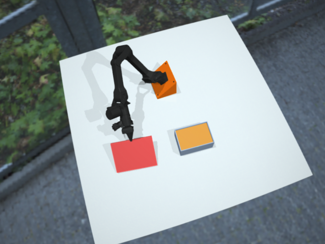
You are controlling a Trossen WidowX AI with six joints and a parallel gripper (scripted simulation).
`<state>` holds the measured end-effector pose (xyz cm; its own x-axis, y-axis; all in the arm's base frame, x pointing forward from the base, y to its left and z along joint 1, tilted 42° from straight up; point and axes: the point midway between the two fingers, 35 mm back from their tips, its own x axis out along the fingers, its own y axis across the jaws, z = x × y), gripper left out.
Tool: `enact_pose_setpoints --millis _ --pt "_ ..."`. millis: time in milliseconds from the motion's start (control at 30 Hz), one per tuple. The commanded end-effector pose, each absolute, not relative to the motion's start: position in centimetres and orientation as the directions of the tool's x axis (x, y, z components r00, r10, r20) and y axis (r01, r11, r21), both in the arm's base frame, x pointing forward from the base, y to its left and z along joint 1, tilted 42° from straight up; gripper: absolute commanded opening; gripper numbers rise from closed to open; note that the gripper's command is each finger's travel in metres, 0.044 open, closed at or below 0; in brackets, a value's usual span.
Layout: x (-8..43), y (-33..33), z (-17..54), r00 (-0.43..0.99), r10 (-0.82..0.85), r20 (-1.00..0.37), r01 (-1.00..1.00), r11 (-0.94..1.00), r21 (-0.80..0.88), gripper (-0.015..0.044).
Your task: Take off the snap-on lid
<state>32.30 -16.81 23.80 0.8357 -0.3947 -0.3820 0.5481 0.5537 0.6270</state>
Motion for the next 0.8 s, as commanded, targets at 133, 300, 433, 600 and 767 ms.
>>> enact_pose_setpoints --millis 133,300,433,600,767 --pt "32.2 -17.5 22.2 0.819 -0.401 -0.41 0.573 0.545 0.612 0.0" --pt "32.3 -17.8 21.9 0.819 -0.401 -0.41 0.573 0.546 0.611 0.0" --pt "32.3 -18.0 21.7 0.819 -0.401 -0.41 0.573 0.546 0.611 0.0" --pt "32.3 -18.3 21.4 0.819 -0.402 -0.41 0.573 0.546 0.611 0.0" --pt "32.4 -18.5 21.1 0.819 -0.402 -0.41 0.573 0.546 0.611 0.0"
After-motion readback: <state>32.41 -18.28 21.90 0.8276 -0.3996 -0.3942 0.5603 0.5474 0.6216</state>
